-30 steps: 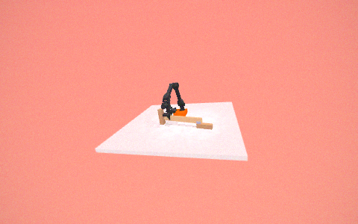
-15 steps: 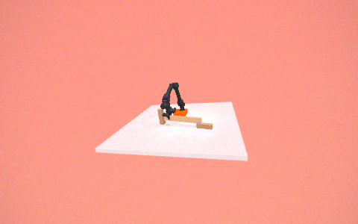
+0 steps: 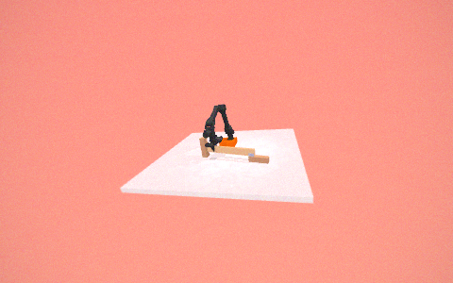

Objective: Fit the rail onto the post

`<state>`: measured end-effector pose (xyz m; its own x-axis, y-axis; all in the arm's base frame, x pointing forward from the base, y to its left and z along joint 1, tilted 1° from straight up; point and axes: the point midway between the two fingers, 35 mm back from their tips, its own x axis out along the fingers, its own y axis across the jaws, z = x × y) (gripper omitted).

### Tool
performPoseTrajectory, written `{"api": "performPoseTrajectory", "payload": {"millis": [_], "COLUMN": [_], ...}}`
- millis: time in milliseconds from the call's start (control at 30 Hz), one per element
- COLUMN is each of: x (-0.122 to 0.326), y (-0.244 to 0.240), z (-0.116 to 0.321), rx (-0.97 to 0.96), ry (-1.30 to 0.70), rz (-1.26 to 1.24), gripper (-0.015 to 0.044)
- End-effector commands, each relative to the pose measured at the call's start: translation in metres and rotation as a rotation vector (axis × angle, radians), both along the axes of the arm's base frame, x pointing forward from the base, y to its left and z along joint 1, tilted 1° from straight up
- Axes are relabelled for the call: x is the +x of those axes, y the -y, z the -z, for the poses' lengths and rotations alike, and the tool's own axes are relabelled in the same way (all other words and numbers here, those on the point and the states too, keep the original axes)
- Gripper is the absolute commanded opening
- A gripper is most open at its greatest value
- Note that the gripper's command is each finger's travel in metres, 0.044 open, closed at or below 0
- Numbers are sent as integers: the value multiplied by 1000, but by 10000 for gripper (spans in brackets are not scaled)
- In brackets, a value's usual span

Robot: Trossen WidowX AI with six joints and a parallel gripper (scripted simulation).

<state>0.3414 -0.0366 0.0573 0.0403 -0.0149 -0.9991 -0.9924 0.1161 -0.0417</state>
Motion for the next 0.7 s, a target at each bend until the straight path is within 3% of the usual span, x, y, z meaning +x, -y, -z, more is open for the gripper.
{"api": "performPoseTrajectory", "payload": {"millis": [0,667], "x": [0,1], "y": [4,-1], "z": [-2,-2], "rx": [-4,-3], "ry": [1,1], "rz": [-2,-2], "gripper": [0,0]}}
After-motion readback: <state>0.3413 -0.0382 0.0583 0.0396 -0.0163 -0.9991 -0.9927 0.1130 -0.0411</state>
